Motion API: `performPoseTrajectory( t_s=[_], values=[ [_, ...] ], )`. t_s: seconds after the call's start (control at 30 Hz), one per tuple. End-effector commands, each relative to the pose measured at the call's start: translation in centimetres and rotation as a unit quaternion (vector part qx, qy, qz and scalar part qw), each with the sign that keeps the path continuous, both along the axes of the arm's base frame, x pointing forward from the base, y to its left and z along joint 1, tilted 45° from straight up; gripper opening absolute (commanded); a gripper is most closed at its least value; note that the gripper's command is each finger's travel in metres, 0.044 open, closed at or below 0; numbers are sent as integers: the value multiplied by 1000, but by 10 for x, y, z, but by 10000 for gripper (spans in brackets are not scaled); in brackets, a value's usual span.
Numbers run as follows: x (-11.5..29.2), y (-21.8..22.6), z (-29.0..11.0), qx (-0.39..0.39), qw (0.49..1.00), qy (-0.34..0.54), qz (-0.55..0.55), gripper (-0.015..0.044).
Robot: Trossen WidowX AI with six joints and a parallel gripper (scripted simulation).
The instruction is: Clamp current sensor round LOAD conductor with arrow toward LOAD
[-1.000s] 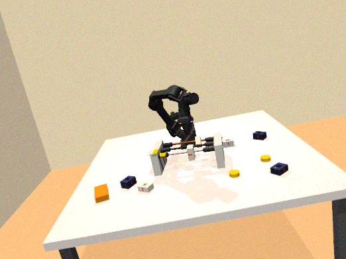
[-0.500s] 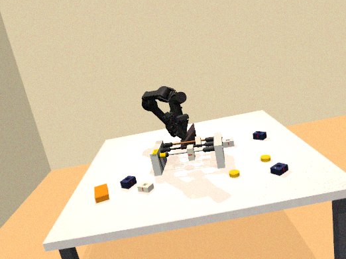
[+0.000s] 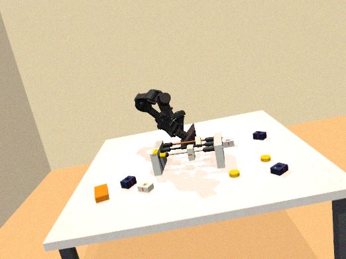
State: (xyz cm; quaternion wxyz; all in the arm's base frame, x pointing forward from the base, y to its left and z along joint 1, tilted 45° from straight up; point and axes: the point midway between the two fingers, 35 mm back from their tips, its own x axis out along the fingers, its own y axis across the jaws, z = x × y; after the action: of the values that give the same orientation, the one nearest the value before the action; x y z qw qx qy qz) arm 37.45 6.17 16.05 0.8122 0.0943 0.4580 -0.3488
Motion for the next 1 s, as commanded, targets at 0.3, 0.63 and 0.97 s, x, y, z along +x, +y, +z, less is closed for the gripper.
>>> performPoseTrajectory(
  t_s=[0.3,0.63,0.97],
  values=[
    [-43,-36,23,-129,870,101,465,440],
    [-54,-42,29,-222,762,123,596,440],
    [-54,-42,29,-222,762,123,596,440]
  ],
)
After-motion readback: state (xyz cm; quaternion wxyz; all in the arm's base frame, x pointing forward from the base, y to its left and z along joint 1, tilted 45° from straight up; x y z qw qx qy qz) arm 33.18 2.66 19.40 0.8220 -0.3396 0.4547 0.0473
